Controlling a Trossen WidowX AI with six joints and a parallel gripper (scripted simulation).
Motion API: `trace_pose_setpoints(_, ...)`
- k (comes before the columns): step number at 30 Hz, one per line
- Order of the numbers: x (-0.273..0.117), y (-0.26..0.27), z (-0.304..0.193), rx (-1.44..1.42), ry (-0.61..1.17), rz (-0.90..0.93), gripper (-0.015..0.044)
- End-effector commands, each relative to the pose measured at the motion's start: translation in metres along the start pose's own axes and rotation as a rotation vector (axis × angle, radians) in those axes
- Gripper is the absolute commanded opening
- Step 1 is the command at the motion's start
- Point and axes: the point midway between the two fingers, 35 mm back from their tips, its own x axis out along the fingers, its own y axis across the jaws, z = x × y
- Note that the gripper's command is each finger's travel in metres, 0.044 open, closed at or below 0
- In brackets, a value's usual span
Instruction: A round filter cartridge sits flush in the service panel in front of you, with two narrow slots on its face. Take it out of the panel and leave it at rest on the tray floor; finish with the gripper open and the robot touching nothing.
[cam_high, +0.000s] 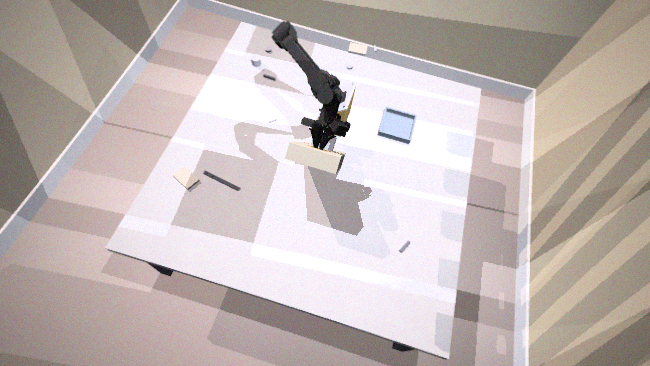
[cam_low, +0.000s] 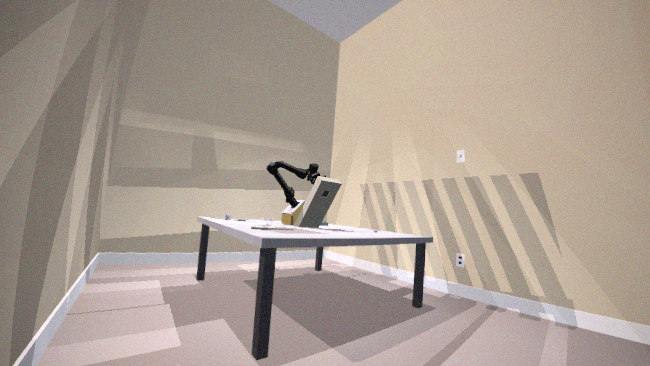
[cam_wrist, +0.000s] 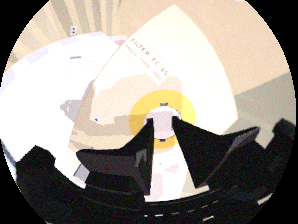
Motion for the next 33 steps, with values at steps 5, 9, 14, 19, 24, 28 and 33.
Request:
trace_pose_setpoints(5,0.0044,-0.0001,0.0002,-0.001,-0.004,0.002,0.0115)
trace_pose_setpoints(9,0.0052,-0.0001,0.0002,-0.001,-0.004,0.002,0.0115)
trace_pose_setpoints(14,0.0025,0.0001,0.0001,-0.002,0.0,-0.001,0.0089)
trace_pose_setpoints(19,0.0025,0.0001,0.0001,-0.002,0.0,-0.001,0.0055)
trace_pose_setpoints(24,0.003,0.0,0.0001,0.016,0.0,-0.001,0.0)
trace_pose_setpoints(28,0.0045,0.0,0.0001,0.128,-0.002,0.001,0.0)
trace_pose_setpoints(33,0.0051,-0.0001,0.0001,0.298,-0.003,0.003,0.0)
